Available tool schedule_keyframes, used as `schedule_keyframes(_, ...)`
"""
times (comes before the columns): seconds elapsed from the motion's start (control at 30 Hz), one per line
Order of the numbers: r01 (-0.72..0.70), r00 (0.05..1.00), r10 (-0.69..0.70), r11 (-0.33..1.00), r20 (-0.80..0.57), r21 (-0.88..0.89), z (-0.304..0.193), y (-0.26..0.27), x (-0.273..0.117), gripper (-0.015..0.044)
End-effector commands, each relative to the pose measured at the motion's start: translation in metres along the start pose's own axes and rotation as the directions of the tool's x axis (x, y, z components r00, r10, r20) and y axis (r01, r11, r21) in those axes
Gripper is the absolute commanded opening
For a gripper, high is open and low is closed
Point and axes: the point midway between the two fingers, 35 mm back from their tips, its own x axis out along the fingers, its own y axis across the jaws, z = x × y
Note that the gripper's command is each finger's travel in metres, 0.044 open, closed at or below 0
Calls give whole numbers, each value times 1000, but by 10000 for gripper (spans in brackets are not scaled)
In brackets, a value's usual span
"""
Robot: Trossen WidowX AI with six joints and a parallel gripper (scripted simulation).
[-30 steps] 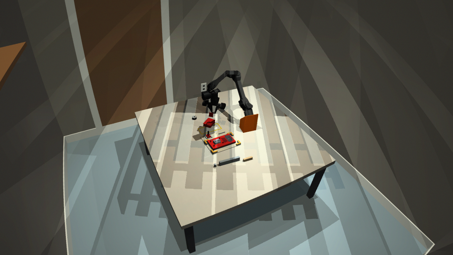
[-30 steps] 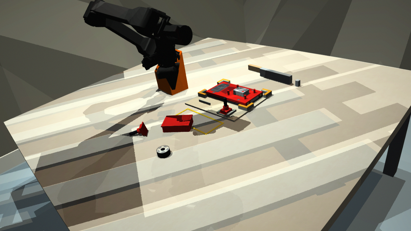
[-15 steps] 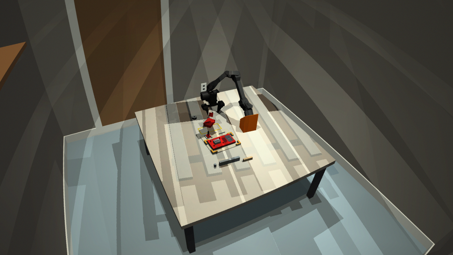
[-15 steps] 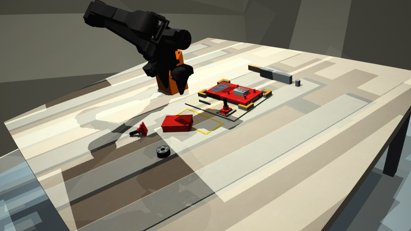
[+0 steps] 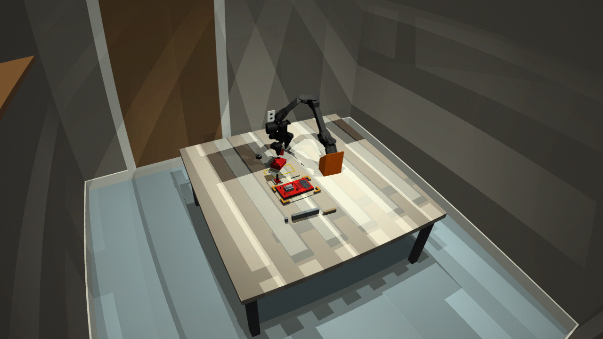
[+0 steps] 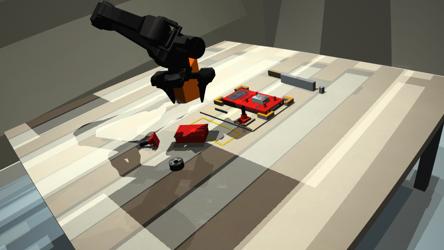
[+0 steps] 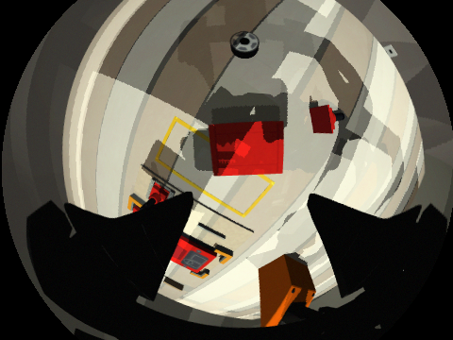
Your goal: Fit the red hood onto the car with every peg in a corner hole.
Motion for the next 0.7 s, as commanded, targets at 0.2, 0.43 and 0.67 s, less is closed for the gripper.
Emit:
schedule_keyframes(0.2,2,1000,-7,740,-4,-673,10,0,15,440)
schedule_keyframes(0.43,1,1000,-8,456,-3,-890,15,0,21,440)
schedule_keyframes(0.67,-1,1000,-9,114,-2,-994,19,-1,27,440)
